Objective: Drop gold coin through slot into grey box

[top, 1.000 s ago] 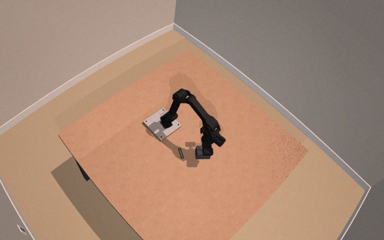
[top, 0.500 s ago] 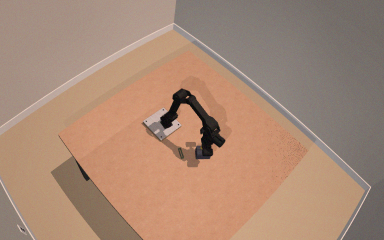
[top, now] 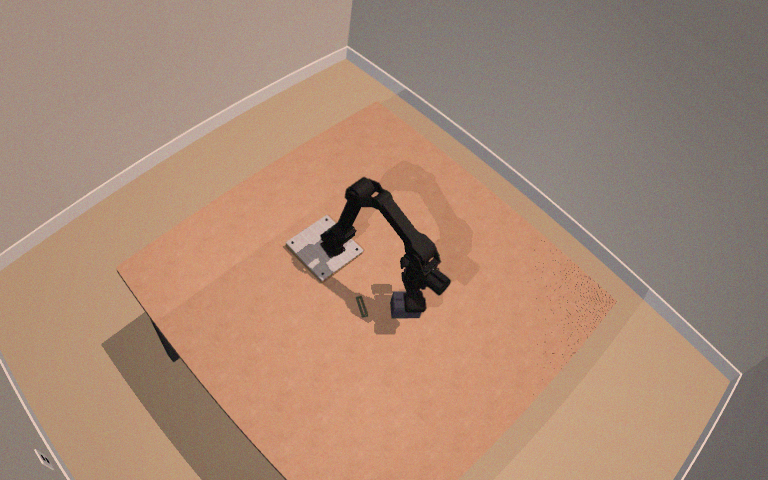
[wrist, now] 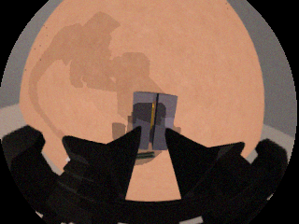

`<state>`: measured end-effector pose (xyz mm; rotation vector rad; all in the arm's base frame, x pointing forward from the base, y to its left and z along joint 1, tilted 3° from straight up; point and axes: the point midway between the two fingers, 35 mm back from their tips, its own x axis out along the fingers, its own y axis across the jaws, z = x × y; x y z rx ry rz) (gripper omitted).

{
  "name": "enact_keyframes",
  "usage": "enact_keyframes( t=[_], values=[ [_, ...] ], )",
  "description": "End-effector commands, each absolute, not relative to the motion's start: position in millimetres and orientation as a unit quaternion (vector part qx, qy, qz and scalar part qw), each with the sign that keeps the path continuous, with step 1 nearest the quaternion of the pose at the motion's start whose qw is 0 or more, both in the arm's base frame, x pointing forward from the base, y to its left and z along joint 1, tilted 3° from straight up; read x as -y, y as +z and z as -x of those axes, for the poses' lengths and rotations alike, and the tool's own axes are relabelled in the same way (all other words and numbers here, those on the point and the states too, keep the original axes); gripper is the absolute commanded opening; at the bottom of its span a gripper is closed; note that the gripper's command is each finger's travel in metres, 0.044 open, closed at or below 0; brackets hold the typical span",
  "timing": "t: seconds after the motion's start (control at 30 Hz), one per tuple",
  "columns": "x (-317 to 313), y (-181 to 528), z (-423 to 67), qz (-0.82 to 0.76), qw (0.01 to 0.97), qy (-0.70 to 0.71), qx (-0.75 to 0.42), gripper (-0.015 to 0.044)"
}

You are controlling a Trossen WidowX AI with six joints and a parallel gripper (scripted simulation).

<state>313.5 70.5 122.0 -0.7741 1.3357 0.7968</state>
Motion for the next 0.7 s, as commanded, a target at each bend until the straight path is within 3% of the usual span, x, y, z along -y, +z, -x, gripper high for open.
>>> enact_keyframes(
  t=[0.0,0.03,0.4,0.67],
  values=[
    [-70.5,122.2,-313.6,0.340,0.646,0.350,-0.587,0.0161],
    [-70.5,122.2,-313.6,0.340,0.646,0.350,-0.587,0.0161],
    [-68.9,156.2,-311.0,0.340,0.646,0.351,-0.587,0.0440],
    [-66.7,182.8,-306.0,0.339,0.644,0.351,-0.590,0.0440]
  ],
)
